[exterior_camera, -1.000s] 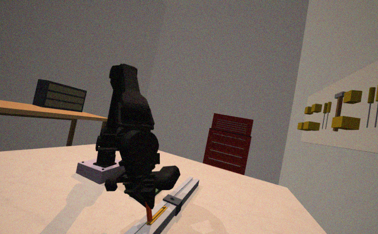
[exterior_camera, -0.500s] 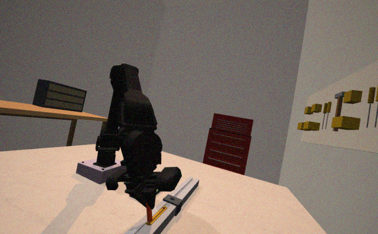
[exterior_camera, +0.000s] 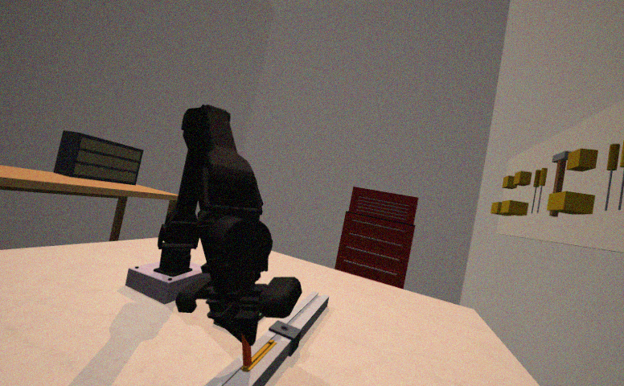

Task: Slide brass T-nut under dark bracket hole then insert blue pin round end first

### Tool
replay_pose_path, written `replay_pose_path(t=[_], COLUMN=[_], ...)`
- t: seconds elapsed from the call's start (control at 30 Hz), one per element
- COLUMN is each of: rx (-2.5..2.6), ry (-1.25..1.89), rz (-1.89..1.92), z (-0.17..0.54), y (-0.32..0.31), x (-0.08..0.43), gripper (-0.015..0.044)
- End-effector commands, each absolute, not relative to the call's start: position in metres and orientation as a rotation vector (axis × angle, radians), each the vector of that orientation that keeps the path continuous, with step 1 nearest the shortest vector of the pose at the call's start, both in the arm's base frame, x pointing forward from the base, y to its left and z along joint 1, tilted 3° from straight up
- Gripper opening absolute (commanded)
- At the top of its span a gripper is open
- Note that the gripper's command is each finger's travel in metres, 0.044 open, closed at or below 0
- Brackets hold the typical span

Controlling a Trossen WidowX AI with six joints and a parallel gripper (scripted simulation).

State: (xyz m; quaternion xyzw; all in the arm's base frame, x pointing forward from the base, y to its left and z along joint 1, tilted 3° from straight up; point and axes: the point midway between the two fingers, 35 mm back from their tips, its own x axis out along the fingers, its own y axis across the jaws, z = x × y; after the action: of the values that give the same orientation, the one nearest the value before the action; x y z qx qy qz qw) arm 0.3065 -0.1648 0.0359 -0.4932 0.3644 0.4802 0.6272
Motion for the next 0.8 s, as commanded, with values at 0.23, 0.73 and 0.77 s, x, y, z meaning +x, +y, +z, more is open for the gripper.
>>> replay_pose_path(t=[0.23,0.73,0.77], rx=[-1.118,-1.099,-1.098], ry=[0.854,0.877,0.878], rz=[1.111,1.131,1.133], z=[0.0376,0.0379,0.0379], y=[-0.1663,-0.1664,-0.1664], x=[0.3094,0.3113,0.3114], gripper=[-0.0150,-0.0150,-0.0150])
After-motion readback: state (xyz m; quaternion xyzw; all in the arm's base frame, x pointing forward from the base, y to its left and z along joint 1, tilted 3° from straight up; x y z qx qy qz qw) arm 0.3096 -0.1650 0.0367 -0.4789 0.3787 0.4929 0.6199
